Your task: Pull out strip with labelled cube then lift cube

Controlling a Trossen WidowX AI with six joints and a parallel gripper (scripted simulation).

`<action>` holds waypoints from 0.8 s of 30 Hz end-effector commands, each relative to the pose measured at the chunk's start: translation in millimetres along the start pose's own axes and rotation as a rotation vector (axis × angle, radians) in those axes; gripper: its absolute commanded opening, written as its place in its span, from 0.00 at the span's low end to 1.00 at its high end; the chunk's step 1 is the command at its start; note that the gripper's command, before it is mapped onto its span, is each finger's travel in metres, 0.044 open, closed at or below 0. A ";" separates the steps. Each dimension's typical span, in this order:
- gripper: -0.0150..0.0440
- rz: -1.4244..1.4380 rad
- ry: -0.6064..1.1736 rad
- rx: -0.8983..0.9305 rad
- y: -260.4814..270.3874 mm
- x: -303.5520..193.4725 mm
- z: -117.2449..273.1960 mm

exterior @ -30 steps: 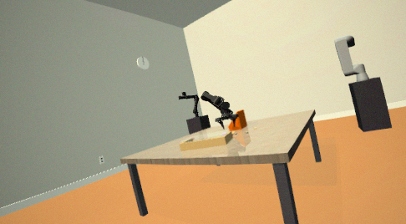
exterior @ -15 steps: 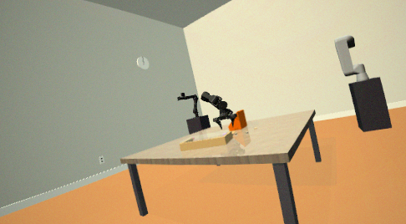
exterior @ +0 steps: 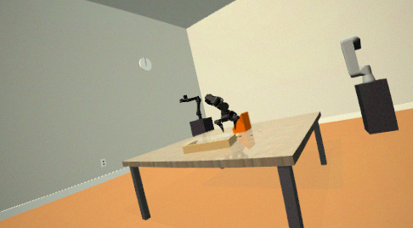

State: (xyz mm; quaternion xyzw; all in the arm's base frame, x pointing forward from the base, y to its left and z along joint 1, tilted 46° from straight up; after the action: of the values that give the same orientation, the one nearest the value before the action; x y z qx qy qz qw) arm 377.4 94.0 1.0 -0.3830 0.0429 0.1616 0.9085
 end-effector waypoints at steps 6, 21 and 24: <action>1.00 0.000 0.000 -0.004 -7.4 27.5 0.8; 0.68 0.000 0.000 -0.004 -7.7 28.6 -21.1; 0.68 0.000 0.000 -0.005 -7.8 28.7 -26.1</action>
State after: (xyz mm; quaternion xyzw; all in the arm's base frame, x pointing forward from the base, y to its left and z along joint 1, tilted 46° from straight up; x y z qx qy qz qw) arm 409.6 84.2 -12.2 -0.3821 0.0374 0.1596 0.9095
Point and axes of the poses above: the point midway between the two fingers, 35 mm back from their tips, its own z axis back along the fingers, its own y axis across the jaws, x = y × z, the point moved 4 cm from there along z, back along the fingers, and after that the axes turned 10 degrees about z, right-handed, at the moved point
